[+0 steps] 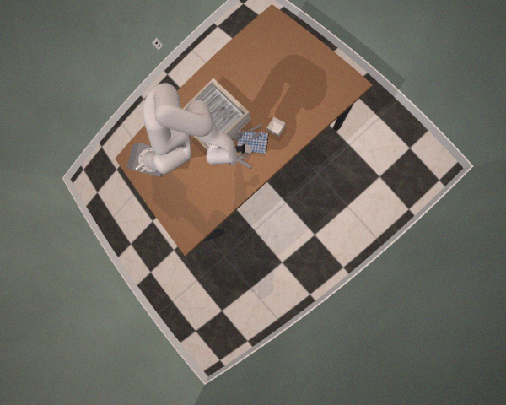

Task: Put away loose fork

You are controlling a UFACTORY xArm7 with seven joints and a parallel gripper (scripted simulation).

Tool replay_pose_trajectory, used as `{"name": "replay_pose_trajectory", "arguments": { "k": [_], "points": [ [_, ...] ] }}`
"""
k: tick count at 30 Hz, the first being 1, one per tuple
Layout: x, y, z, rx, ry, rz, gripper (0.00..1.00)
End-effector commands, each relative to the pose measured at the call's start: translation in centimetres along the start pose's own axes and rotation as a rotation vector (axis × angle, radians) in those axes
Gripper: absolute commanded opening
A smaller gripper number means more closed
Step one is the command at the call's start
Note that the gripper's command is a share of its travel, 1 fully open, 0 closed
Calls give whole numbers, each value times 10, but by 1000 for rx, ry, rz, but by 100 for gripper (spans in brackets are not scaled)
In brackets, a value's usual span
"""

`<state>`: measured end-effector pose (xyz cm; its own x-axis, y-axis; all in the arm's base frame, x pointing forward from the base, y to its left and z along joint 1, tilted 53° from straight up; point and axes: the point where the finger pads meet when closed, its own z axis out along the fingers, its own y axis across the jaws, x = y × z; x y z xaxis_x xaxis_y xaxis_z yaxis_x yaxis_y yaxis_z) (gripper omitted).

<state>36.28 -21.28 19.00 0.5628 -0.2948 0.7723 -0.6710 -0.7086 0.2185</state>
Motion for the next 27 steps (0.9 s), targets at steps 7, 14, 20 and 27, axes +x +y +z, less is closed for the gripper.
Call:
{"name": "replay_pose_trajectory", "arguments": {
  "k": [7,14,20,27],
  "points": [
    [1,0,0,1,1,0,28],
    [1,0,2,1,1,0,28],
    [1,0,5,1,0,0,28],
    [1,0,11,1,0,0,28]
  ]
}}
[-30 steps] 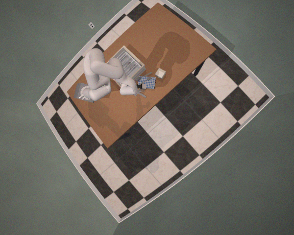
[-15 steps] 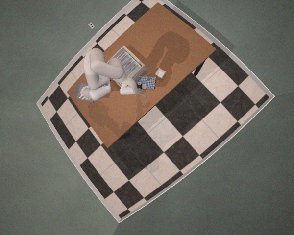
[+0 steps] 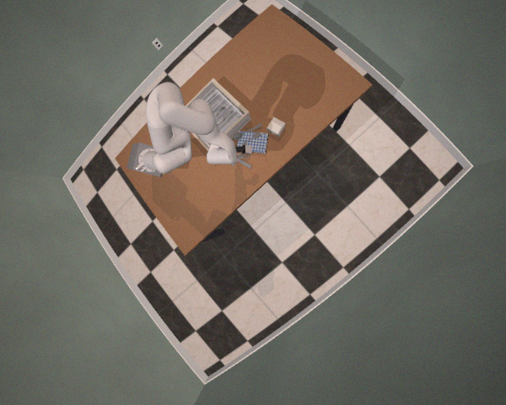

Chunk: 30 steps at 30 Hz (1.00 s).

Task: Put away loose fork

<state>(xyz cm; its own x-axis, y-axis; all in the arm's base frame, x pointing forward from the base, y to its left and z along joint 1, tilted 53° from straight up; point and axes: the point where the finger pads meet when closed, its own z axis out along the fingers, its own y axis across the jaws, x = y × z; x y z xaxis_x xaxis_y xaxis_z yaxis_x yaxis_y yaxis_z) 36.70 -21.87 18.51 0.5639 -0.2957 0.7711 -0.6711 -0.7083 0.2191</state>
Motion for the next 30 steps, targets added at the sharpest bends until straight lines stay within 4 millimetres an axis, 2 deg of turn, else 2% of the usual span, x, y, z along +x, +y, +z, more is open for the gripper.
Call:
{"name": "replay_pose_trajectory", "arguments": {
  "k": [1,30],
  "points": [
    [1,0,4,1,2,0,28],
    [2,0,30,1,2,0,28]
  ]
}}
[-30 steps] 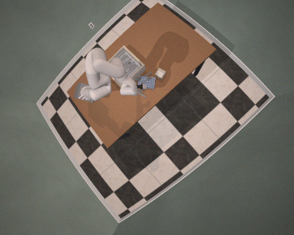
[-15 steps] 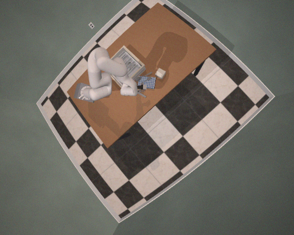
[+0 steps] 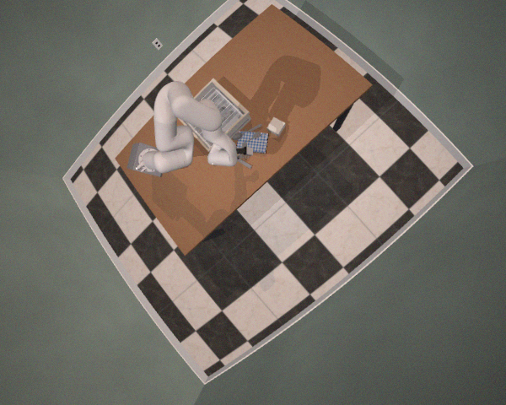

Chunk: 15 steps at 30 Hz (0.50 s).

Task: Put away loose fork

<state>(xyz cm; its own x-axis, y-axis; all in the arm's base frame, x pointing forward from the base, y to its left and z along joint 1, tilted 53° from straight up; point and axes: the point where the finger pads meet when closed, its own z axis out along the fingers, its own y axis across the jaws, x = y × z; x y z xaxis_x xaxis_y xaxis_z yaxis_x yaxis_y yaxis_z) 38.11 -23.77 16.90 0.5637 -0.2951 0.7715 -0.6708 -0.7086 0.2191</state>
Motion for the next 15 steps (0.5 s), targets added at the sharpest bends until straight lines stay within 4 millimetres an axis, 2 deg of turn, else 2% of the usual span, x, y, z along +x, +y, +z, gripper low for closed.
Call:
{"name": "replay_pose_trajectory", "arguments": {
  "k": [1,15],
  "points": [
    [0,0,2,1,1,0,28],
    [1,0,3,1,1,0,28]
  ]
}}
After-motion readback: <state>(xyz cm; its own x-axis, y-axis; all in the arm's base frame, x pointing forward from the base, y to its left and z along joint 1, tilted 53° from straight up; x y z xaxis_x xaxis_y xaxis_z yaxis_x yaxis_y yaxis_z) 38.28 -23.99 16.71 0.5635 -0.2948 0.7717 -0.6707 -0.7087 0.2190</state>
